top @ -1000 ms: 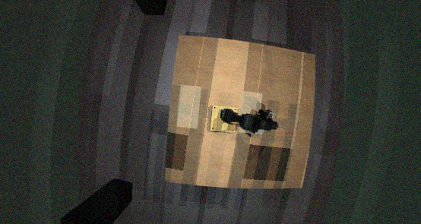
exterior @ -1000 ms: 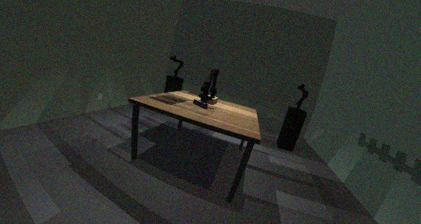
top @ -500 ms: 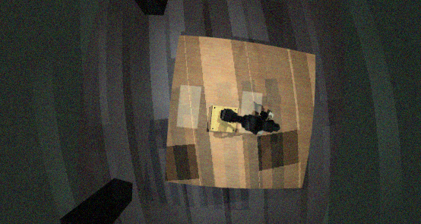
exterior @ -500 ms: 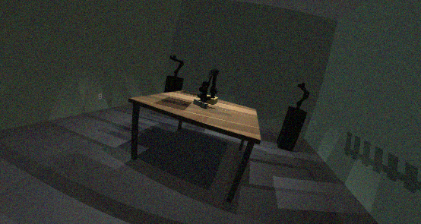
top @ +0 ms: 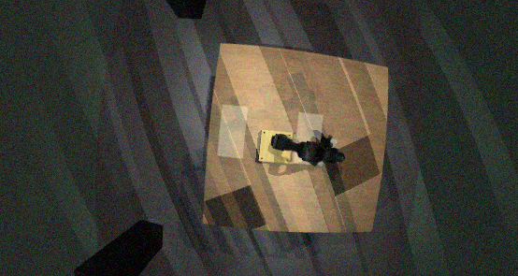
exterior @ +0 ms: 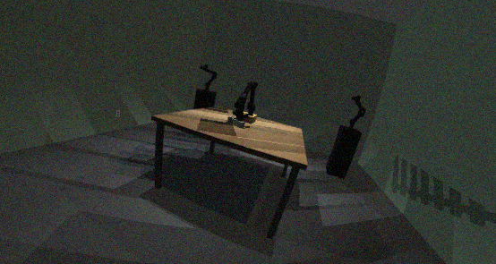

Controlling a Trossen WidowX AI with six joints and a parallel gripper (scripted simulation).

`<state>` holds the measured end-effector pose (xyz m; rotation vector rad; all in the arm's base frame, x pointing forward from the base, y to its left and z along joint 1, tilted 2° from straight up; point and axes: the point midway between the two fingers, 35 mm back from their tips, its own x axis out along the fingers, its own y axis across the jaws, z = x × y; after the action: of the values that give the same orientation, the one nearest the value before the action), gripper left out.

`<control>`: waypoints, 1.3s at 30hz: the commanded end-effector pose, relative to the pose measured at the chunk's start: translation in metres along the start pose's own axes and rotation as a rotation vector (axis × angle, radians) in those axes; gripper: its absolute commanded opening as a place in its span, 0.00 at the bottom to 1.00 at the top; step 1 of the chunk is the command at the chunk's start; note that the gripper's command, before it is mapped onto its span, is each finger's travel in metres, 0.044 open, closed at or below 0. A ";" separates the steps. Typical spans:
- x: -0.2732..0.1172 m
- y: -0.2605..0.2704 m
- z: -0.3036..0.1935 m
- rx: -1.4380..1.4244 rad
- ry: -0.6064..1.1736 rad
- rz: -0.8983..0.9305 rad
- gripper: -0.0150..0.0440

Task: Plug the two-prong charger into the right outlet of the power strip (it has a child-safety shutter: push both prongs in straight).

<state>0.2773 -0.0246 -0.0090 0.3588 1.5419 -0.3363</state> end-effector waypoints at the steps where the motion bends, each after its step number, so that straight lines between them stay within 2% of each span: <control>1: 0.000 0.001 0.001 -0.005 0.003 0.003 0.25; 39: -0.001 0.001 0.008 -0.005 0.002 0.003 0.25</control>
<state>0.2853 -0.0278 -0.0082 0.3591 1.5406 -0.3364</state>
